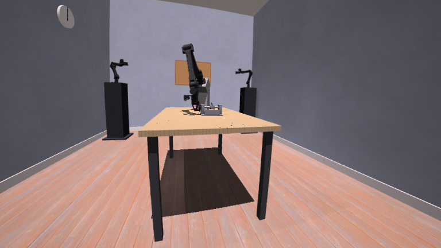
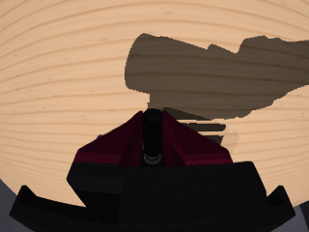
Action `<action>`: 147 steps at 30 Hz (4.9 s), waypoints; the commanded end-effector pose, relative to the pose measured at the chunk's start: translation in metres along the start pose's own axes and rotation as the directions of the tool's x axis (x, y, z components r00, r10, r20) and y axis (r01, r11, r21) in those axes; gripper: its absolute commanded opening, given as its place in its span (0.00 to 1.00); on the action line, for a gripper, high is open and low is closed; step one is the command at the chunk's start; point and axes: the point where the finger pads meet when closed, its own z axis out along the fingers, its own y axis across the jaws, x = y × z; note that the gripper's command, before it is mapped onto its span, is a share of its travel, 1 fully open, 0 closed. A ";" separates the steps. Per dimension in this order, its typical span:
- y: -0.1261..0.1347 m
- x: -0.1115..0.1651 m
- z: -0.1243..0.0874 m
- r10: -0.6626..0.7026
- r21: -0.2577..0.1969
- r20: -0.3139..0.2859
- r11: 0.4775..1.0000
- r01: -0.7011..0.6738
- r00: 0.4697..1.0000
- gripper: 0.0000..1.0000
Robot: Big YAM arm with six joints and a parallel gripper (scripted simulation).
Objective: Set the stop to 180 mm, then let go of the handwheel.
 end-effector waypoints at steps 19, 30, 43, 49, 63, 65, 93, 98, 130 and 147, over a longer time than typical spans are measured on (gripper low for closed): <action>-0.039 -0.004 0.015 -0.004 0.061 0.006 0.998 0.004 1.000 0.06; -0.044 -0.004 0.013 -0.005 0.059 0.006 0.998 0.004 1.000 0.06; -0.042 -0.009 -0.001 0.000 0.036 0.013 0.999 -0.001 1.000 0.06; -0.041 -0.010 -0.005 0.002 0.028 0.016 1.000 -0.003 1.000 0.06; -0.056 -0.007 -0.009 -0.001 0.044 0.011 0.999 0.000 1.000 0.06; -0.049 -0.010 -0.018 0.004 0.029 0.016 1.000 -0.004 1.000 0.06; -0.037 0.001 -0.060 0.005 0.014 0.000 1.000 -0.005 1.000 0.06; -0.039 -0.002 -0.061 0.008 0.019 0.005 1.000 -0.008 1.000 0.06; 0.000 -0.002 -0.083 0.007 -0.009 0.003 1.000 -0.007 1.000 0.06; 0.014 -0.003 -0.091 0.007 -0.012 0.002 1.000 -0.007 1.000 0.06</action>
